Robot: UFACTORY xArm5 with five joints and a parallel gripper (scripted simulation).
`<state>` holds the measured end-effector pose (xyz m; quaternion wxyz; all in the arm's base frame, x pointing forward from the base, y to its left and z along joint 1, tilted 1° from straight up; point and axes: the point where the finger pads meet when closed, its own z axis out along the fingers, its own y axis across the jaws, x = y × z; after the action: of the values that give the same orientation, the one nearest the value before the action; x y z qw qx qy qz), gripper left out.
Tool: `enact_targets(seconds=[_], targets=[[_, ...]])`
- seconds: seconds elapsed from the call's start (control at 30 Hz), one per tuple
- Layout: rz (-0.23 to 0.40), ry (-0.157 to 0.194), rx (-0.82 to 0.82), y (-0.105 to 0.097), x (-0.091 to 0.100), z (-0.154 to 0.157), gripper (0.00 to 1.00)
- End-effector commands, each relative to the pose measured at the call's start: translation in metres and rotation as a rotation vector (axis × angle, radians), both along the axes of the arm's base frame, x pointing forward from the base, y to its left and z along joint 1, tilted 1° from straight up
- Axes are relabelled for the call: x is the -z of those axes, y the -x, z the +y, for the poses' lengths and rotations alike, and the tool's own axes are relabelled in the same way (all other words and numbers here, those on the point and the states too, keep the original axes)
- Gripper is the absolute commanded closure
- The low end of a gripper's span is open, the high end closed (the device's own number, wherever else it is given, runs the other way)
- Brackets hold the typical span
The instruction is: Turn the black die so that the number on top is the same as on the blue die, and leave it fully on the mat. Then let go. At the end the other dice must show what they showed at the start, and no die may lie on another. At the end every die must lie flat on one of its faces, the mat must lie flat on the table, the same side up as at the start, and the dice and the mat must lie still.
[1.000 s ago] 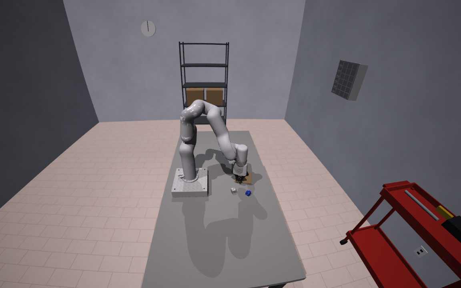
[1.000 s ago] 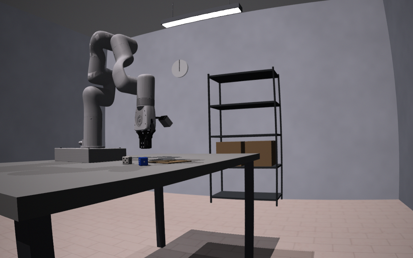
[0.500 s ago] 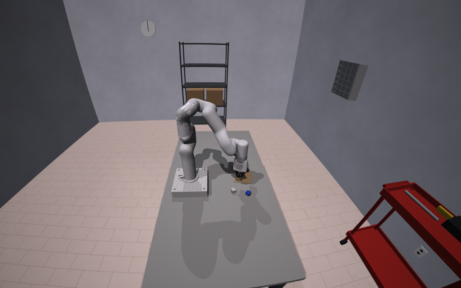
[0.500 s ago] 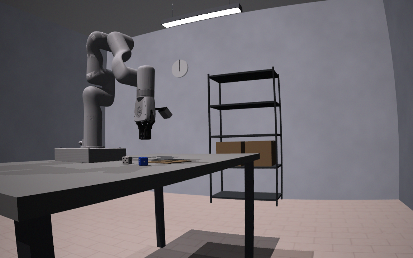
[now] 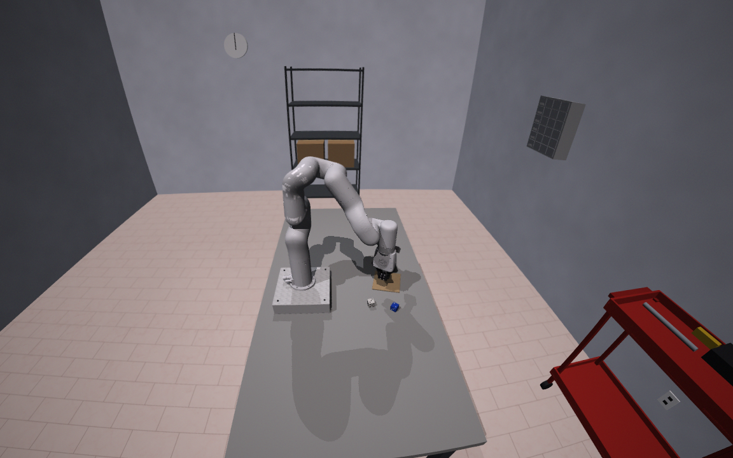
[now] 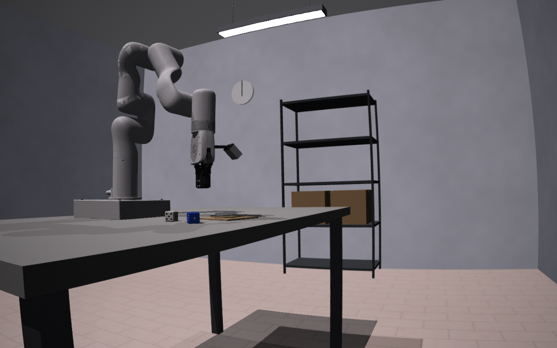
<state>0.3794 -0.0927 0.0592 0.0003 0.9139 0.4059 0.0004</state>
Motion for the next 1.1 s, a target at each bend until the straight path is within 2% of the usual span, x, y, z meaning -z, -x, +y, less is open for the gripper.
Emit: enact_targets(seconds=[0.0,0.03,0.47,0.57,0.63,0.9,1.07], targets=[[0.0,0.0,0.129,-0.01,0.0,0.008,0.73],[0.0,0.0,0.195,-0.015,0.0,0.012,0.73],[-0.001,-0.001,0.531,-0.038,0.003,0.038,0.73],[-0.001,-0.001,0.535,-0.039,0.003,0.038,0.73],[-0.001,-0.001,0.651,-0.046,0.004,0.048,0.73],[-0.002,-0.002,0.848,-0.058,0.006,0.065,0.73],[-0.002,-0.002,0.887,-0.061,0.007,0.069,0.73]])
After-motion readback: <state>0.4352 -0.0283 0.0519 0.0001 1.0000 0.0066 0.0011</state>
